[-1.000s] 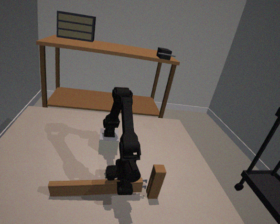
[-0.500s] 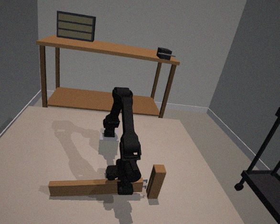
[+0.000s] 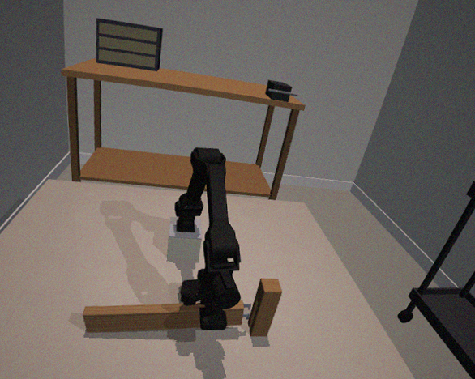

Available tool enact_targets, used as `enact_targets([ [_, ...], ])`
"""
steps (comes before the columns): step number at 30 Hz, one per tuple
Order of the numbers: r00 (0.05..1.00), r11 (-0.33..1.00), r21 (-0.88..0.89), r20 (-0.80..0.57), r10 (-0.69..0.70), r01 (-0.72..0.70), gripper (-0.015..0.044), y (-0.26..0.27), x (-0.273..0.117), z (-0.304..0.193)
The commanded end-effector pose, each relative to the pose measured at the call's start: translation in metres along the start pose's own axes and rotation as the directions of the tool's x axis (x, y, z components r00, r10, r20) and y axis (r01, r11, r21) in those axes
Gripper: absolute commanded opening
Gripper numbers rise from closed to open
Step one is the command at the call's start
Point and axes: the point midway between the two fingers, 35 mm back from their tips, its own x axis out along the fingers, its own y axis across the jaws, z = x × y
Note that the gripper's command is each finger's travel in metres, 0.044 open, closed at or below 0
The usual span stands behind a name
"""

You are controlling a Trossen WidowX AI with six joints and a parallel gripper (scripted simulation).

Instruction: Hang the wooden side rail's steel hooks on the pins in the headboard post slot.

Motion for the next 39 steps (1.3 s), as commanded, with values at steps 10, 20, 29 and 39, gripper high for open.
enact_targets([
  [10, 1.000, 1.000, 0.001, -0.001, 0.007, -0.007, 0.0000, 0.0010, -0.0003, -0.0022],
  [20, 1.000, 1.000, 0.001, -0.001, 0.007, -0.007, 0.0000, 0.0000, -0.0007, -0.0033],
  [29, 1.000, 1.000, 0.001, -0.002, 0.007, -0.007, 0.0000, 0.0010, -0.0018, -0.0043],
  [39, 1.000, 1.000, 0.001, -0.002, 0.007, -0.007, 0.0000, 0.0022, -0.0025, -0.0055],
])
